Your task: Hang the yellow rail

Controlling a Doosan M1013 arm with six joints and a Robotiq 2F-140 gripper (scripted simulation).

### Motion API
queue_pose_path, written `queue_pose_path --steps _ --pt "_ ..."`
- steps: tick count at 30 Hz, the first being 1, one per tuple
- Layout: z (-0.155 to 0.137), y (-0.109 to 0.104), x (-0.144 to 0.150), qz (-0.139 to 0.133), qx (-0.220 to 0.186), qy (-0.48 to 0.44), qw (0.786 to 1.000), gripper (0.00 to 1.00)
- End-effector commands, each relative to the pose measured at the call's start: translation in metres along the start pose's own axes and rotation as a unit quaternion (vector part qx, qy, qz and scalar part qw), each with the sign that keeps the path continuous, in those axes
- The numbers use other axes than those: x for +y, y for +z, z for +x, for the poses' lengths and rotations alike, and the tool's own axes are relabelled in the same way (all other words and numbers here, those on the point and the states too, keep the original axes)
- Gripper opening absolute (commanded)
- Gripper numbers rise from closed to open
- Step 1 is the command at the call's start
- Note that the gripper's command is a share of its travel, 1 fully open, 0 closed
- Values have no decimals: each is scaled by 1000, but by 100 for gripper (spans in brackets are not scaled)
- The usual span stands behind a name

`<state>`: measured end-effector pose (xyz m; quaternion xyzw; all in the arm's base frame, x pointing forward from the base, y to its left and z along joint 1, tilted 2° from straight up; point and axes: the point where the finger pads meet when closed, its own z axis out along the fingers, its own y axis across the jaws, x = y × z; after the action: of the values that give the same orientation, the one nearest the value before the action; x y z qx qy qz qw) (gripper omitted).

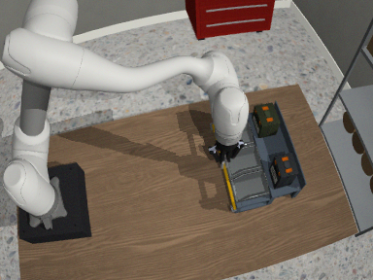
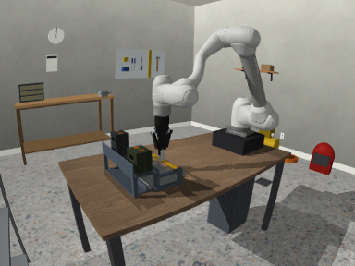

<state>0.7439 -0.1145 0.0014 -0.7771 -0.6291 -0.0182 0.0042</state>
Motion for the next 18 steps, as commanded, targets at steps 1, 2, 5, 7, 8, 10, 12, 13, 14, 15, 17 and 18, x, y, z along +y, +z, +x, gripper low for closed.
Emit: queue_pose_path --steps 1,2,5,7,8,10,12,13,14,15,17,18 --pt "0 2 0 0 0 0 1000 10" --pt "0 2 0 0 -1 -1 1000 10" --pt "0 3 0 0 -1 -1 1000 10" --pt "0 3 0 0 -1 -1 1000 10" --pt "0 3 0 0 -1 -1 1000 10" --pt "0 3 0 0 -1 -1 1000 10" --pt "0 3 0 0 -1 -1 1000 10" --pt "0 3 0 0 -1 -1 1000 10" --pt "0 3 0 0 -1 -1 1000 10" --pt "0 3 0 0 -1 -1 1000 10" --pt "0 2 0 0 0 0 1000 10" --pt "0 3 0 0 0 0 1000 10"
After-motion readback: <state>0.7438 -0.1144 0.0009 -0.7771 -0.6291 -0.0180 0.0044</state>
